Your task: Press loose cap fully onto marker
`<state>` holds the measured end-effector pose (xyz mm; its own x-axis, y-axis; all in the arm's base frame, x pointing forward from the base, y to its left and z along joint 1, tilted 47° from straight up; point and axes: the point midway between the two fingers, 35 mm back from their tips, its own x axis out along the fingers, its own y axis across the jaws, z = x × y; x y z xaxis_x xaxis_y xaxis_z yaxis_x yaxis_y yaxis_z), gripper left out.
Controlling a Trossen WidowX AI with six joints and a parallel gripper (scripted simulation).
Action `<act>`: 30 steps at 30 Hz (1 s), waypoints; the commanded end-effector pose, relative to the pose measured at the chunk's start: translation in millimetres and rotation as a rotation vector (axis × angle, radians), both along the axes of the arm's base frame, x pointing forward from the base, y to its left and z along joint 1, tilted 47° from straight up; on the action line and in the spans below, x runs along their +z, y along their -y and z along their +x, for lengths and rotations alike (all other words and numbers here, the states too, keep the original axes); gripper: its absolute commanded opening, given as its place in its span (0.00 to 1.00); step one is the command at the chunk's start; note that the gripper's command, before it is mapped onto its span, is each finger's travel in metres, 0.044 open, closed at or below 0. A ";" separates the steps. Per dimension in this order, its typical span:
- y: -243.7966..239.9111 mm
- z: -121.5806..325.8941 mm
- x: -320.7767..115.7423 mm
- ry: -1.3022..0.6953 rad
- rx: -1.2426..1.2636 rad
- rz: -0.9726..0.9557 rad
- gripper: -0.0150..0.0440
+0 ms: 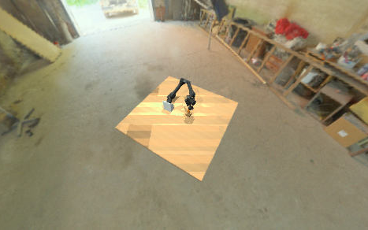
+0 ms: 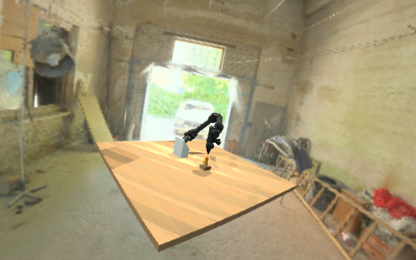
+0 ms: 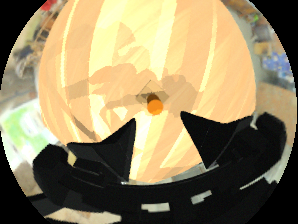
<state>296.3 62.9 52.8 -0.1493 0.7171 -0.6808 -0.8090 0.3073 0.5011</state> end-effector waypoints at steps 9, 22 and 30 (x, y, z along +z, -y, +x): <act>-4.4 -1.4 -4.1 -0.614 -0.580 -0.128 0.29; -7.1 -1.9 -6.6 -0.614 -0.580 -0.128 0.25; -15.8 -3.8 -14.8 -0.614 -0.580 -0.127 0.25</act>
<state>293.8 74.9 41.2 -0.1501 0.7146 -0.6833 -0.1081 0.6751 0.7298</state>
